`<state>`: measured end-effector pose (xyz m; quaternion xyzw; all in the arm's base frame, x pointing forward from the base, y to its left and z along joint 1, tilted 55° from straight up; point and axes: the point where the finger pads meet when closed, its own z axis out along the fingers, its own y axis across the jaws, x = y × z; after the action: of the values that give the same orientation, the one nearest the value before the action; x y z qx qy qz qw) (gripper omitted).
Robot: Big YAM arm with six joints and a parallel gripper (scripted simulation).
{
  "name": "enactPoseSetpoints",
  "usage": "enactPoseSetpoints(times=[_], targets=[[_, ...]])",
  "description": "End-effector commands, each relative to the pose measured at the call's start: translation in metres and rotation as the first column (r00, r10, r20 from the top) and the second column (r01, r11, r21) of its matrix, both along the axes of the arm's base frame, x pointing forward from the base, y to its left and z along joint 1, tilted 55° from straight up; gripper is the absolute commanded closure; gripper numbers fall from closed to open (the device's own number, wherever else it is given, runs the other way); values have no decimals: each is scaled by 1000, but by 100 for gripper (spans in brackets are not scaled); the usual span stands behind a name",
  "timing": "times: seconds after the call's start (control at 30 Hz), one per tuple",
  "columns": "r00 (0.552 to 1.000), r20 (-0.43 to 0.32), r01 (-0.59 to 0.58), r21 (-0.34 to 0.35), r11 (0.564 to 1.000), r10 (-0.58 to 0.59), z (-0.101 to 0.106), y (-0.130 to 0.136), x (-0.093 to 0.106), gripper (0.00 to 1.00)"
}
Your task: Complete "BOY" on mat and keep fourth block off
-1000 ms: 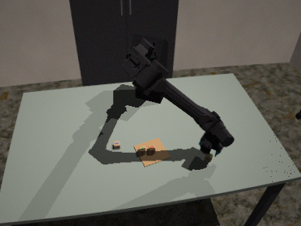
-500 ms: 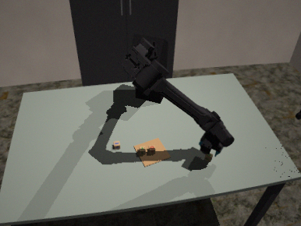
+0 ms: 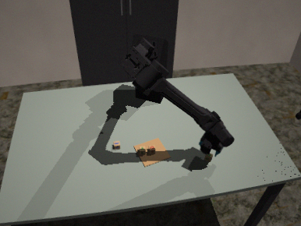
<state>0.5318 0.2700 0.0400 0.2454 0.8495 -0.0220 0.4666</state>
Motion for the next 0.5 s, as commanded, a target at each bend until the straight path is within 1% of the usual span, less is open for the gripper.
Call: enactPoseSetpoints(times=[0.0,0.13,0.47], targets=[[1000,-4,-9,-3,1000,9,-11,8,-4,35],[1000,-2,4,-8,1000,-4,-10,-3,8,35],[1000,-2,3,-7,1000,-3,-22,-9,23,35]])
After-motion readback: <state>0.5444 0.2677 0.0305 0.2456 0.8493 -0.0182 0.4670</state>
